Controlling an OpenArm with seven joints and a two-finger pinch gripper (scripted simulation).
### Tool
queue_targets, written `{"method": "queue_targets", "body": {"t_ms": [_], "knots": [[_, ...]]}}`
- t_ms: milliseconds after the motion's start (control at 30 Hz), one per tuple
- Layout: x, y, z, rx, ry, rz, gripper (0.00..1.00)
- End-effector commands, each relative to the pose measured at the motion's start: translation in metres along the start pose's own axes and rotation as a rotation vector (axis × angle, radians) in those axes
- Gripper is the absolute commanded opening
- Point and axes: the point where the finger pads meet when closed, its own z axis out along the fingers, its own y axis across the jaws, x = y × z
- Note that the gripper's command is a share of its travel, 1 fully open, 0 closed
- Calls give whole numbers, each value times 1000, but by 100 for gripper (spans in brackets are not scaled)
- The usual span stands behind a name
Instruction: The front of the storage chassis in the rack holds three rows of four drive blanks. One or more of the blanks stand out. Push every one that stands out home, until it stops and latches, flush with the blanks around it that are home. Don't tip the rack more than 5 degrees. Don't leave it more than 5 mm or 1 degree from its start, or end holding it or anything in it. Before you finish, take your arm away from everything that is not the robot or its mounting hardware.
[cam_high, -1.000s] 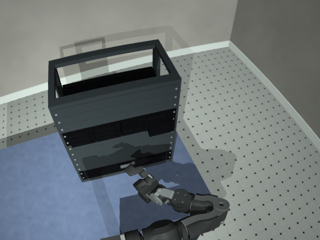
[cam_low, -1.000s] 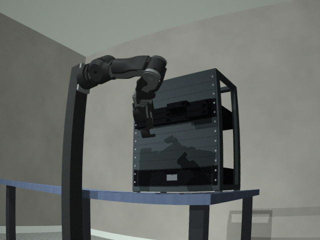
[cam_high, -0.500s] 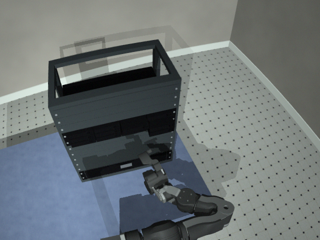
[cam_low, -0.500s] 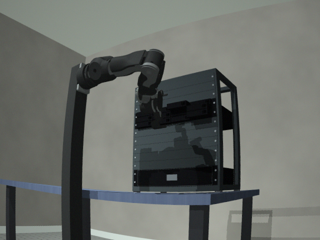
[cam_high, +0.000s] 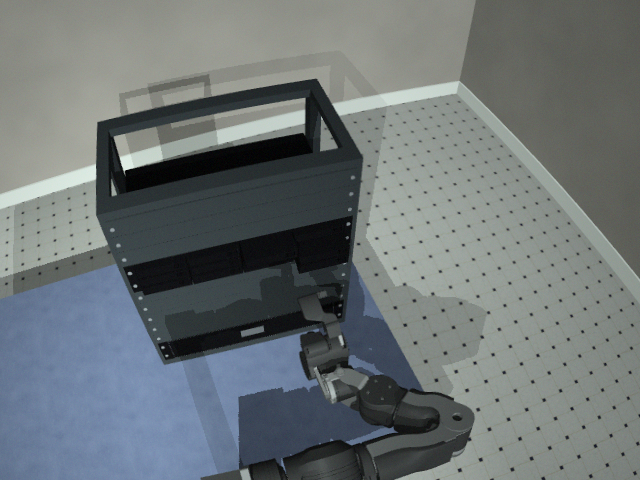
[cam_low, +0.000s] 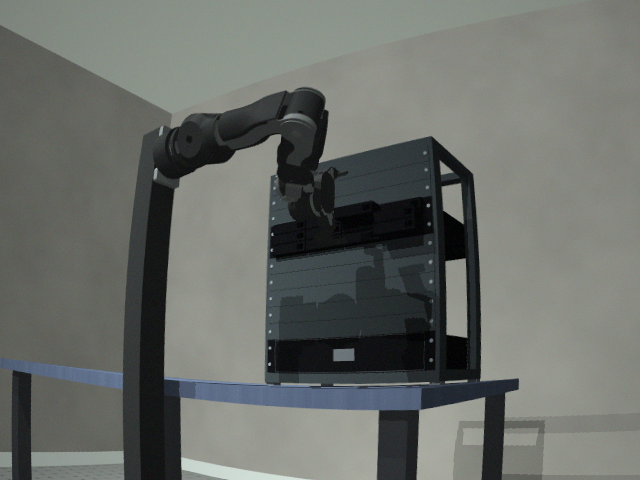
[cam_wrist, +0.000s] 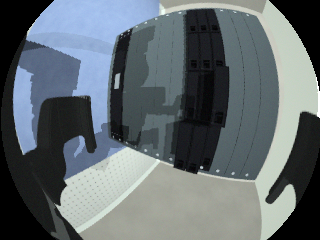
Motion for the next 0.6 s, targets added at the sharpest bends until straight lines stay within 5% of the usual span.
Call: {"method": "queue_targets", "body": {"t_ms": [0, 567], "knots": [[-3, 5, 0, -25, -15, 8, 100], [-11, 11, -2, -54, -50, 16, 100]]}}
